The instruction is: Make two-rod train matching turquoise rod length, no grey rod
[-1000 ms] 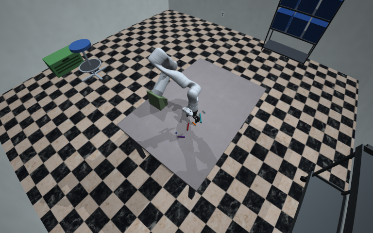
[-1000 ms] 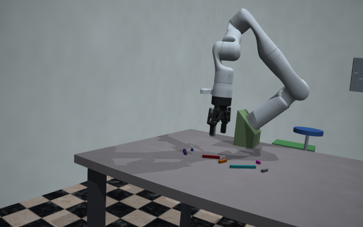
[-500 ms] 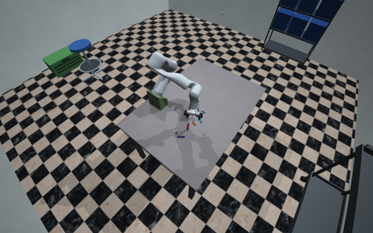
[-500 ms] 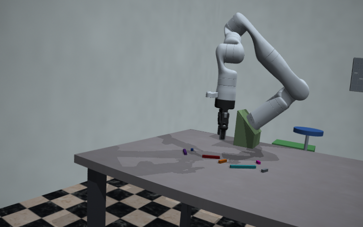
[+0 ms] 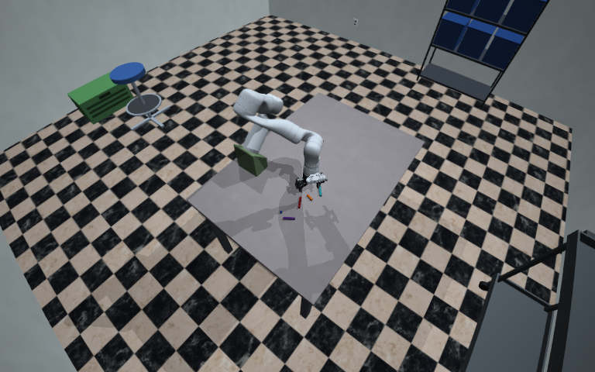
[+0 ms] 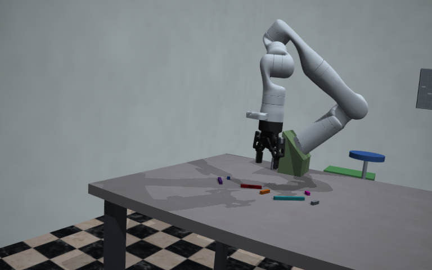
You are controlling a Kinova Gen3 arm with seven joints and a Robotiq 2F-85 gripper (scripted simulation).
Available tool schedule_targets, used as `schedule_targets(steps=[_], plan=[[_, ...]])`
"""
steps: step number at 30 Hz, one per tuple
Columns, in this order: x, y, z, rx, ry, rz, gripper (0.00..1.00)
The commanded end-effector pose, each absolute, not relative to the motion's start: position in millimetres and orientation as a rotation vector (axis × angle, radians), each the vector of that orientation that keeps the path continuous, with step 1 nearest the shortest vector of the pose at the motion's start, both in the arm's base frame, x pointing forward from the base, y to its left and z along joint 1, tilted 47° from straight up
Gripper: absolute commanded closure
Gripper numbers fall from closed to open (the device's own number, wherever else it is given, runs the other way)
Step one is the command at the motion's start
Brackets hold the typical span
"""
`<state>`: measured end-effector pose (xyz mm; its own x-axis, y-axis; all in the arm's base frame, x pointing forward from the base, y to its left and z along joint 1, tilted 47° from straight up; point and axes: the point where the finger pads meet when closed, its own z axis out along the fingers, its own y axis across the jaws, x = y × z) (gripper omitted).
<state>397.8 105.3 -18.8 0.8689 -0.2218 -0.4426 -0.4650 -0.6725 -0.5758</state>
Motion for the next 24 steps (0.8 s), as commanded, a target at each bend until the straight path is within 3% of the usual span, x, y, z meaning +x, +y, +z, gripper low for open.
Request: schedule_targets(steps=[1,24], plan=[[396.9,108.6,-18.1,-2.32,0.426,0.416,0.0],[397.4,114.5,-16.1,-2.337,0.113,0.273,0.0]])
